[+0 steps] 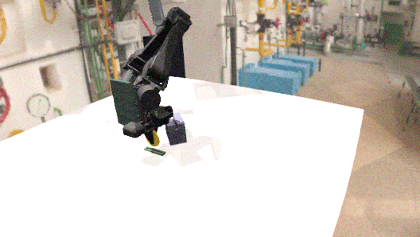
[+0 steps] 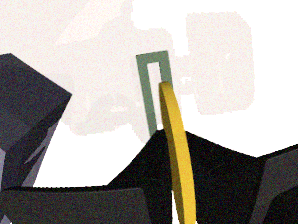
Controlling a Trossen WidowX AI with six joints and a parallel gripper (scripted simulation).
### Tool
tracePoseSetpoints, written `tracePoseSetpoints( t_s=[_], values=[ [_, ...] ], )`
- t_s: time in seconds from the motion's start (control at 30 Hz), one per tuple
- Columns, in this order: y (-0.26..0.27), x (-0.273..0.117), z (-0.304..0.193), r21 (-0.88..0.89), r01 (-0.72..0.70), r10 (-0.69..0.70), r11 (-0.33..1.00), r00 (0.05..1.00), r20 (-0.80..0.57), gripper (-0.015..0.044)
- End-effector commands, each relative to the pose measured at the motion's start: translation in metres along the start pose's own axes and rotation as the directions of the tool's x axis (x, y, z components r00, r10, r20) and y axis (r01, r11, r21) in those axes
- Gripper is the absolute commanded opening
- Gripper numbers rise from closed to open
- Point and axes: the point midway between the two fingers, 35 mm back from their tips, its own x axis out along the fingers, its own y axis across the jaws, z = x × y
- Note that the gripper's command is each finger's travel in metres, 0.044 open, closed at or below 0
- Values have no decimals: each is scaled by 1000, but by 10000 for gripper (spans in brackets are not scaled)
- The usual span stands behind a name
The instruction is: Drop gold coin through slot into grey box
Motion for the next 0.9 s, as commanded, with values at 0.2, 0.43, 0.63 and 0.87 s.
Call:
tracePoseSetpoints(
  t_s=[0.2,0.43,0.63,0.87],
  values=[
    [-2,-28,3,-6,12,-12,1000,1000,4,0],
    [-2,-46,2,-6,12,-11,1000,1000,4,0],
    [-1,-62,0,-6,10,-10,1000,1000,3,0],
    [0,-74,-1,-1,9,-9,1000,1000,3,0]
  ],
)
